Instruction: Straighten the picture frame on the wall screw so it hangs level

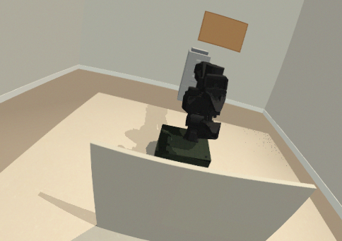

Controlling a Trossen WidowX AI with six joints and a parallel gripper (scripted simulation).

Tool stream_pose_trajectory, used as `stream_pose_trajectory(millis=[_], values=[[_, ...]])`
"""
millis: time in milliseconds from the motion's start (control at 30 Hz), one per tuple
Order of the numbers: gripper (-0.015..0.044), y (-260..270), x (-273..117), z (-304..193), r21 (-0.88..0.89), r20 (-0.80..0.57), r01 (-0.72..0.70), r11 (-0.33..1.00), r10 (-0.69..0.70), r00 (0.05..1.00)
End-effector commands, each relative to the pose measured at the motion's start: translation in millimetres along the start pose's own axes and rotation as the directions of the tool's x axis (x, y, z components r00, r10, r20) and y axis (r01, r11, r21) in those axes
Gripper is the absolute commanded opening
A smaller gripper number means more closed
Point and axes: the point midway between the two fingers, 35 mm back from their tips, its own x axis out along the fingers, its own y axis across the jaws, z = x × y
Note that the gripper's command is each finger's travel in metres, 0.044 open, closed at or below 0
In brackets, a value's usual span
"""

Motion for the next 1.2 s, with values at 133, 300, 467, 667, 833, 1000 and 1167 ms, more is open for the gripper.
stream_pose_trajectory(millis=[133,300,467,667,833,1000,1167], values=[[0.026,0.7,-0.1,0.8,0.003,0.005,-0.004,1.0,0.004,1.0],[0.026,-18.0,-0.4,1.4,0.001,0.002,-0.001,1.0,0.001,1.0],[0.026,-59.8,-7.7,4.7,0.003,0.005,-0.004,1.0,0.004,1.0],[0.026,-59.8,-7.7,4.7,0.003,0.005,-0.004,1.0,0.004,1.0],[0.026,-59.8,-7.7,4.7,0.003,0.005,-0.004,1.0,0.004,1.0],[0.026,-58.8,-9.9,10.2,0.003,0.005,-0.003,1.0,0.003,1.0],[0.026,-58.8,-9.9,10.2,0.003,0.005,-0.003,1.0,0.003,1.0]])
